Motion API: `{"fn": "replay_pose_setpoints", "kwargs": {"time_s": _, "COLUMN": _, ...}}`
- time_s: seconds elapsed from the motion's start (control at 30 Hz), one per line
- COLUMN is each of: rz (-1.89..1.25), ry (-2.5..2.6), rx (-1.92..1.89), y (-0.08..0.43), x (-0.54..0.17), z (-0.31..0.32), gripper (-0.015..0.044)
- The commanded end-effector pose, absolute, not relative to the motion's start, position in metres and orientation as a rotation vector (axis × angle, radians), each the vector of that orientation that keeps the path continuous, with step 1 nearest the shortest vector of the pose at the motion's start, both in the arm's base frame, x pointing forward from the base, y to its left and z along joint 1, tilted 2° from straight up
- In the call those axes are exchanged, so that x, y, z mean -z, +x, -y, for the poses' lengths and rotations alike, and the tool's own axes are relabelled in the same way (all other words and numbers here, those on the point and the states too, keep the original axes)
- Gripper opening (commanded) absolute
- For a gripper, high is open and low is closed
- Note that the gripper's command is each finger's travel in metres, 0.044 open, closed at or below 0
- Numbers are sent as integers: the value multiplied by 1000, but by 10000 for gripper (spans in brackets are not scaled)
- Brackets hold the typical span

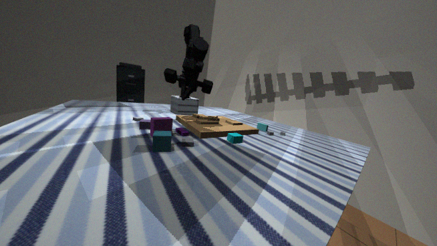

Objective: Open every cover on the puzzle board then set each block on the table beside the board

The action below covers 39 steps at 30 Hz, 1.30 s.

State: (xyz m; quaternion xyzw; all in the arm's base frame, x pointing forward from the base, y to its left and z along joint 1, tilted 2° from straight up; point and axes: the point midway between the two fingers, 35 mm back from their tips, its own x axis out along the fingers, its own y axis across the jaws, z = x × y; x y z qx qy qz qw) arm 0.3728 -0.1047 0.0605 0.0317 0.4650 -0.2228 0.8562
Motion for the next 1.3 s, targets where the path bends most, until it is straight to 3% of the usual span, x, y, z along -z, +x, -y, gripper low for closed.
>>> {"fn": "replay_pose_setpoints", "kwargs": {"time_s": 0.0, "rz": -1017, "ry": 70, "rx": 406, "y": 378, "x": -57, "z": 80, "gripper": 0}}
{"fn": "replay_pose_setpoints", "kwargs": {"time_s": 1.27, "rz": -1444, "ry": -25, "rx": -3, "y": 340, "x": -28, "z": -119, "gripper": 0}}
